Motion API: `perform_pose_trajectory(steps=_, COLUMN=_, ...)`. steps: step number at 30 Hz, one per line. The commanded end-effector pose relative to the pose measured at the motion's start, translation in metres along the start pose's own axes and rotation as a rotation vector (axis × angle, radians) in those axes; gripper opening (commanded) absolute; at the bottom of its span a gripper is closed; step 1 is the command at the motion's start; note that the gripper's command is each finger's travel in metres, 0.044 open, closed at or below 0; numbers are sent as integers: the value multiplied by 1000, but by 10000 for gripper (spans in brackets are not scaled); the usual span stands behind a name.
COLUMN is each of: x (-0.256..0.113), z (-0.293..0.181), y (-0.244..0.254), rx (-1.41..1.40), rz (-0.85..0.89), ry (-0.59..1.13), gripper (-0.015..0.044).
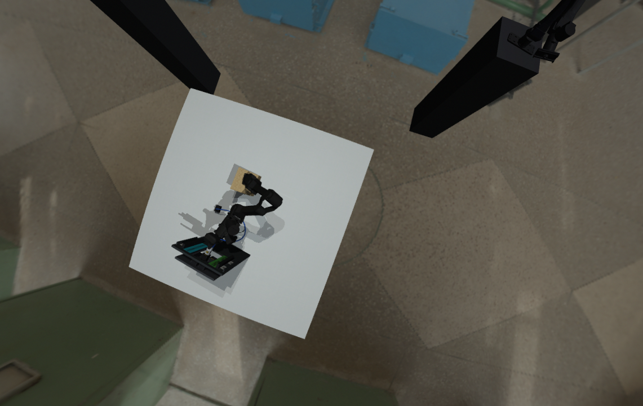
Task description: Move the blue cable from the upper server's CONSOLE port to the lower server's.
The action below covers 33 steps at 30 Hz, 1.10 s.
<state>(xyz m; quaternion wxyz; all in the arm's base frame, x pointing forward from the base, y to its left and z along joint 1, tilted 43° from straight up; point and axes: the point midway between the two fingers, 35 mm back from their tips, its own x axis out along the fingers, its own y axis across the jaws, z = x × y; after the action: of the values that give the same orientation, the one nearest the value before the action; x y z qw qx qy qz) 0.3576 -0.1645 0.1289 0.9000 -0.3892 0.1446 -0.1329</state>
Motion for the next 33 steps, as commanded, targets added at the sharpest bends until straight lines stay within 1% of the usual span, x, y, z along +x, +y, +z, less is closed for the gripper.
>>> perform_pose_trajectory(steps=1, x=2, z=1, y=-3, rx=6, rz=-13, ry=0, gripper=0)
perform_pose_trajectory(steps=33, x=6, z=2, y=-3, rx=7, rz=-15, ry=0, gripper=0)
